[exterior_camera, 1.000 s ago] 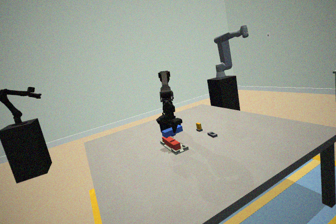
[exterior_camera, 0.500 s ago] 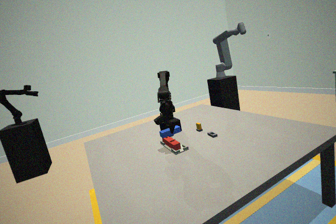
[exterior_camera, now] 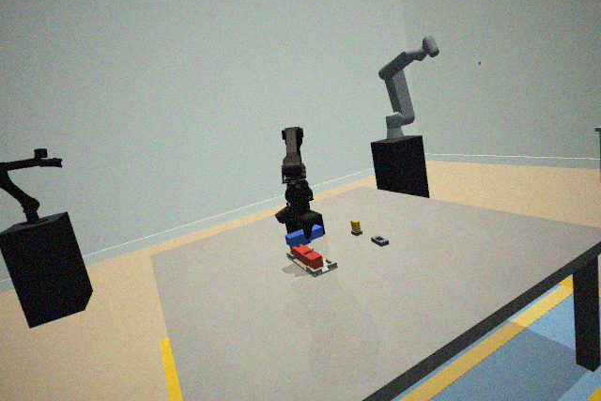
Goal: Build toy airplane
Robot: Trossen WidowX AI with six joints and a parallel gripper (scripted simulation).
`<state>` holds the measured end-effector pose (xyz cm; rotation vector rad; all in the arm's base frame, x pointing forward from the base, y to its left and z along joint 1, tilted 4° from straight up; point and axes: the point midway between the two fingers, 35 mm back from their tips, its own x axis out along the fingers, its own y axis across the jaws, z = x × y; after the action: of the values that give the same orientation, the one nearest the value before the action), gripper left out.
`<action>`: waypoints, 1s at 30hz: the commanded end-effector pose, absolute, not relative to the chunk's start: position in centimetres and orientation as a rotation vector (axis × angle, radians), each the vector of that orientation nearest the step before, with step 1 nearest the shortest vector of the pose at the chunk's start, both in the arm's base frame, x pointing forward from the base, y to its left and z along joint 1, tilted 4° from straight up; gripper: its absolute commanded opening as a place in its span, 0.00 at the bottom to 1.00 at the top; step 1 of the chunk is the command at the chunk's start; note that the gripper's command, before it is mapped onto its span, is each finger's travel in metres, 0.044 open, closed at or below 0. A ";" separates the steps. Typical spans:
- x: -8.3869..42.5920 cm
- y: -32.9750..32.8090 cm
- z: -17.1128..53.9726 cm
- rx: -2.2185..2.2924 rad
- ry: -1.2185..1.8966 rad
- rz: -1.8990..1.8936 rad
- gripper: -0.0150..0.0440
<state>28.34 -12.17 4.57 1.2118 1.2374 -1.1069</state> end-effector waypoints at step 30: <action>28.6 -11.9 0.8 1.218 1.235 -1.107 0.59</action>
<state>28.62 -11.97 0.90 1.2123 1.2336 -1.1051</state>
